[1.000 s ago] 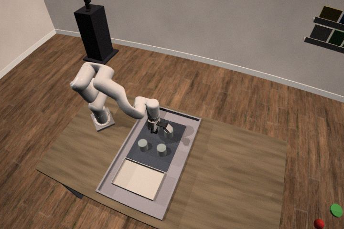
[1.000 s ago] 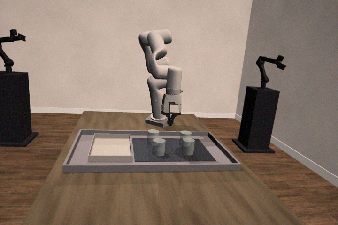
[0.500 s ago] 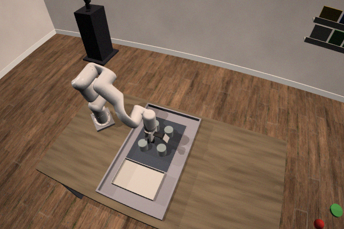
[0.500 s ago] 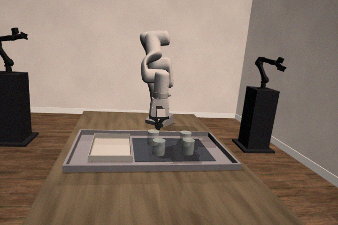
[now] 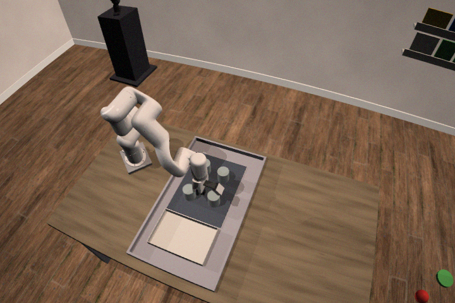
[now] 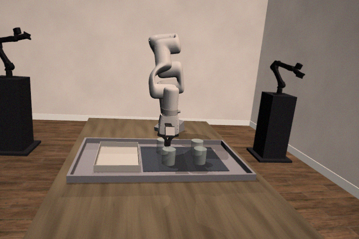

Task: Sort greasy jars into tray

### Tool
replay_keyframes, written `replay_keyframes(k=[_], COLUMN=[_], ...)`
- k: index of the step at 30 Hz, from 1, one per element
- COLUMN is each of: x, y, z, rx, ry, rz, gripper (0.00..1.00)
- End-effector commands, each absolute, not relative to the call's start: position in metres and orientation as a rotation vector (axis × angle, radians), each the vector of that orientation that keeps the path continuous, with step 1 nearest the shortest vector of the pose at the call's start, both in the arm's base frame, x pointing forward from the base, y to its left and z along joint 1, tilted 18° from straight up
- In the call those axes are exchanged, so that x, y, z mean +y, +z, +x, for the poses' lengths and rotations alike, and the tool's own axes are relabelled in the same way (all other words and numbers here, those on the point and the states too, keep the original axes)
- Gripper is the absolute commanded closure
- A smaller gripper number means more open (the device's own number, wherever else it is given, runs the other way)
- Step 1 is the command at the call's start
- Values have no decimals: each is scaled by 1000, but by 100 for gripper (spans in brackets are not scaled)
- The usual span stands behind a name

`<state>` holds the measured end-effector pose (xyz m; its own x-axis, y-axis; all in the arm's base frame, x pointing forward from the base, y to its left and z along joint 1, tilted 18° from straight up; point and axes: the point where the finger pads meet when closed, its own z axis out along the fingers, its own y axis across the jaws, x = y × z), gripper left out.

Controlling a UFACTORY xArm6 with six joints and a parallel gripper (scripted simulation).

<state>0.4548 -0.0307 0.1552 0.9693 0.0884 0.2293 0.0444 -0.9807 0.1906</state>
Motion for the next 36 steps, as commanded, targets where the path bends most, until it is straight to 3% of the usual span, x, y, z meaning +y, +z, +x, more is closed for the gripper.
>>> replay_keyframes(k=[1,36], x=[-31,-30], y=[156,157], z=[457,460], rx=[100,100], ry=[361,361], rz=[2932,2932], gripper=[100,100])
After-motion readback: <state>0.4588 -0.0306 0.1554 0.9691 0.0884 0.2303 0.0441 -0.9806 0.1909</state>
